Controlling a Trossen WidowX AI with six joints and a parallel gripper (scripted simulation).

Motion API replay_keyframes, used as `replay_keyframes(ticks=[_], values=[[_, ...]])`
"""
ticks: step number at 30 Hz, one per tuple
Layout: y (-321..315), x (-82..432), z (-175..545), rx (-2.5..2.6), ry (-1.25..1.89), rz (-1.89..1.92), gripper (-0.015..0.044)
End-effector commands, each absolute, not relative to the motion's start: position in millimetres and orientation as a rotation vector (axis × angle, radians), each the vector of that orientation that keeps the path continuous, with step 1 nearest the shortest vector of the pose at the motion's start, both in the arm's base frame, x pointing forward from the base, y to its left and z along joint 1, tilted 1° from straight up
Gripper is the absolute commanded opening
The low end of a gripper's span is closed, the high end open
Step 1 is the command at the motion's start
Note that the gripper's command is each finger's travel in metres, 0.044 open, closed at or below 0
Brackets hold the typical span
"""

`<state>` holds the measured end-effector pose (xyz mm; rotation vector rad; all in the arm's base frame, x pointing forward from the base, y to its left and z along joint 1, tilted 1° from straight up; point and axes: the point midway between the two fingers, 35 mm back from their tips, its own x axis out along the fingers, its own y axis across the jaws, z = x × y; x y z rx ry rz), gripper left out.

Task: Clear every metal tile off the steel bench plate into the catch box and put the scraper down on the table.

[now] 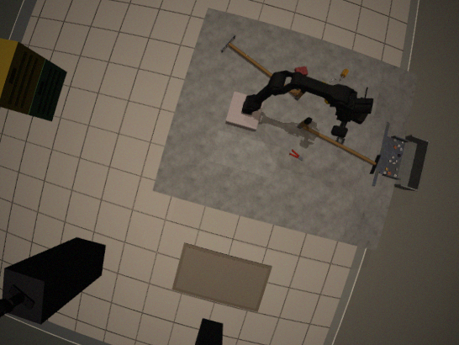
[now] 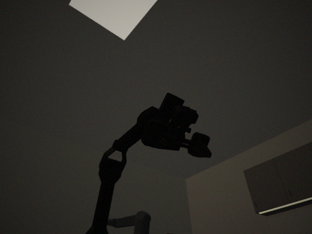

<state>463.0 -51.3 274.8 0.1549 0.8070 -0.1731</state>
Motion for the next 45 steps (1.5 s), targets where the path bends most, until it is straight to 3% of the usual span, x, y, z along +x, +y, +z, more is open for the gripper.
replay_keyframes(ticks=[1,45], values=[[-50,455,279,0.144,0.79,-0.172,0.044],[-26,351,356,0.067,0.45,-0.123,0.044]])
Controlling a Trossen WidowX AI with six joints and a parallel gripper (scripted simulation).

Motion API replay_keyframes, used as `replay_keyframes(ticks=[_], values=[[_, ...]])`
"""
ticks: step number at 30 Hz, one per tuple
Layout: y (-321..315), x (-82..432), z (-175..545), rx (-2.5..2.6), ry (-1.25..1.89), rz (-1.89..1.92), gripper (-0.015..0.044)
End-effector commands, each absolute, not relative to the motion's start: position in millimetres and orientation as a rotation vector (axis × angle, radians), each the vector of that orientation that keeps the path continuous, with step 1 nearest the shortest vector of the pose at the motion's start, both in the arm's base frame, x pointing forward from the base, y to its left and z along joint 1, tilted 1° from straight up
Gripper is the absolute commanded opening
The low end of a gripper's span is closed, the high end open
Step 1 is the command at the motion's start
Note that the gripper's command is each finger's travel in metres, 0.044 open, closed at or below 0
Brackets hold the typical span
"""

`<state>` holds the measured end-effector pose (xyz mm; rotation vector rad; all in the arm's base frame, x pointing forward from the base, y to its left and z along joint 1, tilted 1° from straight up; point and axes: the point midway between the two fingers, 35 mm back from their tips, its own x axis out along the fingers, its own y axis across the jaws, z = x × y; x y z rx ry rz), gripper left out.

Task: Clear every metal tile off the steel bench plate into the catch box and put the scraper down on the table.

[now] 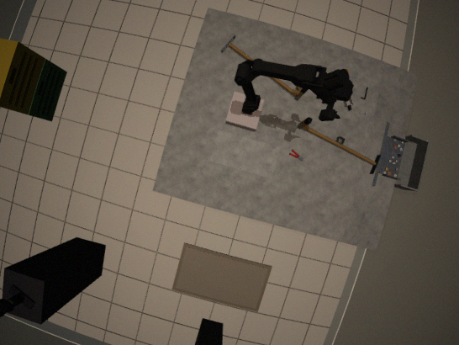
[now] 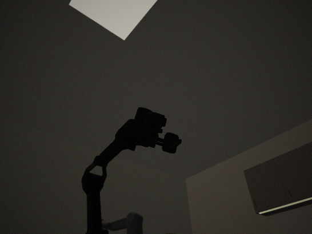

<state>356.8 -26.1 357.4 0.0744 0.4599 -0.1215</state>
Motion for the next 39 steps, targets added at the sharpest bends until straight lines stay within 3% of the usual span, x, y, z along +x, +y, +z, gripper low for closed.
replay_keyframes(ticks=[1,39], values=[[-25,348,357,0.065,0.443,-0.122,0.044],[-14,257,374,0.019,0.152,-0.092,0.044]])
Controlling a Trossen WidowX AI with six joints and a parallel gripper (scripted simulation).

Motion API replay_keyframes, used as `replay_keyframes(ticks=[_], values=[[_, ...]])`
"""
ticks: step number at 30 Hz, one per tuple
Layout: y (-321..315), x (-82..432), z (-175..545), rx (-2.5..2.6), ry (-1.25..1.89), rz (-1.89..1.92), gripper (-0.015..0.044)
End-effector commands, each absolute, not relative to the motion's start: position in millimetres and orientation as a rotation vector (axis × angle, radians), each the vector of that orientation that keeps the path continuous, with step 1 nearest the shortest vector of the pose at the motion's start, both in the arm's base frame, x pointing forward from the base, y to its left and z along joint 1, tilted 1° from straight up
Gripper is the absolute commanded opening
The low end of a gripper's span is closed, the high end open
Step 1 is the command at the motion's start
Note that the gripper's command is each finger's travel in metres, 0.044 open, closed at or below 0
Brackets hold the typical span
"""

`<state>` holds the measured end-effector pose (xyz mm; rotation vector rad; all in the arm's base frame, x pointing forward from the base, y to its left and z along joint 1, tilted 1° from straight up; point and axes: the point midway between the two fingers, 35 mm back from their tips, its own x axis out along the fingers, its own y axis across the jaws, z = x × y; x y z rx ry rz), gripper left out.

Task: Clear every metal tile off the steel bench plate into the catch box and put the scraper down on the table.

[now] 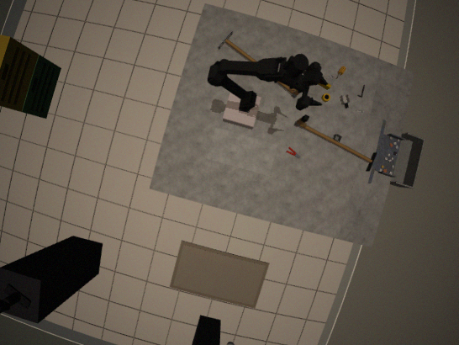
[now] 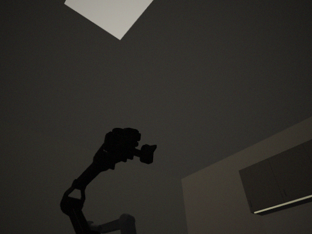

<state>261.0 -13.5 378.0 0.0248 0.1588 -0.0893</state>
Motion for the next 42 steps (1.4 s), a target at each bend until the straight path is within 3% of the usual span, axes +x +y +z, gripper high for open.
replay_keyframes(ticks=[1,32,42], values=[[-14,257,374,0.019,0.151,-0.092,0.044],[-14,257,374,0.019,0.152,-0.092,0.044],[-16,280,373,0.026,0.222,-0.096,0.044]])
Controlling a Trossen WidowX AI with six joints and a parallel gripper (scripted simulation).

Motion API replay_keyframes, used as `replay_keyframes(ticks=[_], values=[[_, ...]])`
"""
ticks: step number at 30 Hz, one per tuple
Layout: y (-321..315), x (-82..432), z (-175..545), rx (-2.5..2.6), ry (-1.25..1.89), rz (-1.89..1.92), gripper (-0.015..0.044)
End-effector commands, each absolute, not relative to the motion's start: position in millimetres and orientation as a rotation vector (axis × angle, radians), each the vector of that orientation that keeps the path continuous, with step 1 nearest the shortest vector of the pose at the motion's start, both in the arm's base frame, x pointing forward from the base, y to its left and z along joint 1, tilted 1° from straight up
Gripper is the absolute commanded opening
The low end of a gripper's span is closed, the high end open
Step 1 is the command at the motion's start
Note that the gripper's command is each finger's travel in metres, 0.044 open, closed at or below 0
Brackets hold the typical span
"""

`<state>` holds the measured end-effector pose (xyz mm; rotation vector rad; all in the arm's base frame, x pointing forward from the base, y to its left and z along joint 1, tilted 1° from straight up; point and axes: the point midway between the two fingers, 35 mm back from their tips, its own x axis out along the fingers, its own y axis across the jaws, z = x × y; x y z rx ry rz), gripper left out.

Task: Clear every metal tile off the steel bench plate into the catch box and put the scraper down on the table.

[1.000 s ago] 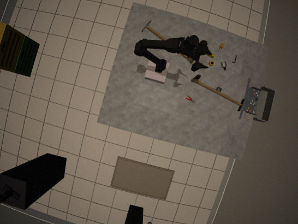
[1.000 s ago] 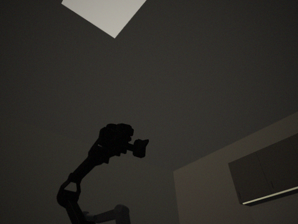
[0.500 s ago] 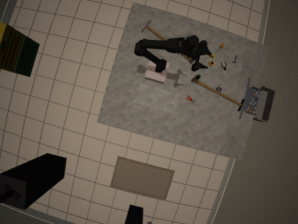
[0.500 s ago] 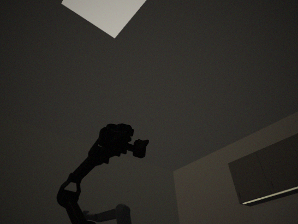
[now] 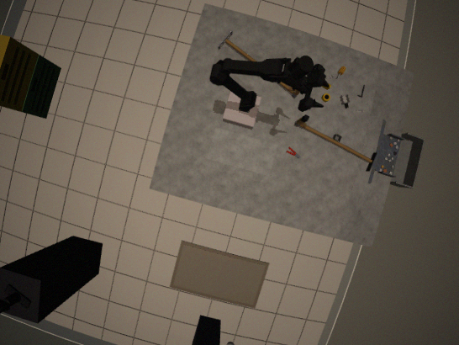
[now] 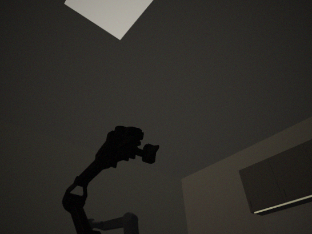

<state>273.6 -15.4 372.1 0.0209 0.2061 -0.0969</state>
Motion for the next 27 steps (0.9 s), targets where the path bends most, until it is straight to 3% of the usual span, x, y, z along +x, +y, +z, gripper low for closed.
replay_keyframes(ticks=[1,27], values=[[-16,282,373,0.027,0.23,-0.096,0.044],[-24,348,358,0.053,0.424,-0.109,0.044]])
